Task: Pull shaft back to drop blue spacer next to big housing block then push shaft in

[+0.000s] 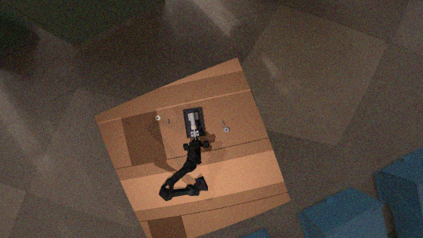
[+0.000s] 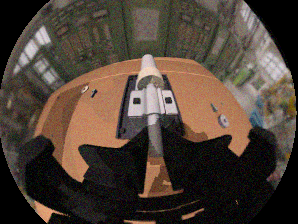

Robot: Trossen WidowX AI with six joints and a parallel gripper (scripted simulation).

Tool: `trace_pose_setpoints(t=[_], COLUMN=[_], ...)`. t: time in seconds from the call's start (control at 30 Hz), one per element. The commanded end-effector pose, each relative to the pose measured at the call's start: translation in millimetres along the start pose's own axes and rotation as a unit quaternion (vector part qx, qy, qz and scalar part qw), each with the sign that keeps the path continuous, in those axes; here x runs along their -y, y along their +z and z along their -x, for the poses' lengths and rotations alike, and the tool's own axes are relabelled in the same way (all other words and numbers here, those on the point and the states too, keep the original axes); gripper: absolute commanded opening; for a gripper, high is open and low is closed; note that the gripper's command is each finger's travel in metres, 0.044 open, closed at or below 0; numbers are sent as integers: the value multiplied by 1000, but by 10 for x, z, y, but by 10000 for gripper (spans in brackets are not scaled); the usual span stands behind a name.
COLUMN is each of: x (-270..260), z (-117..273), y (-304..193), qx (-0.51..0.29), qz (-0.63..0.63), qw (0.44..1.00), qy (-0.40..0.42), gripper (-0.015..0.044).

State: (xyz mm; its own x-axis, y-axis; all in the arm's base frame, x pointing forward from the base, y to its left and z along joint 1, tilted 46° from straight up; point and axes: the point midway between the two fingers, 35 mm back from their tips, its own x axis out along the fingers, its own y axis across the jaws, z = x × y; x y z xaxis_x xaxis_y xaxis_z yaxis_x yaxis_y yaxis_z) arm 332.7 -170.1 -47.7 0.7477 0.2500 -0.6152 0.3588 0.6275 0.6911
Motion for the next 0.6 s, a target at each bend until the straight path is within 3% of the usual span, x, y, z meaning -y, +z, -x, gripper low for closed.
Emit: trace_pose_setpoints(t=[0.0, 0.47, 0.57], x=[-10, -15, 5], z=[-11, -32, -11], y=[18, 43, 8], qx=[1, 1, -2], qz=[-1, -1, -3], qw=[1000, 1000, 1000], qy=[2, 2, 2], gripper=[0, 0, 79])
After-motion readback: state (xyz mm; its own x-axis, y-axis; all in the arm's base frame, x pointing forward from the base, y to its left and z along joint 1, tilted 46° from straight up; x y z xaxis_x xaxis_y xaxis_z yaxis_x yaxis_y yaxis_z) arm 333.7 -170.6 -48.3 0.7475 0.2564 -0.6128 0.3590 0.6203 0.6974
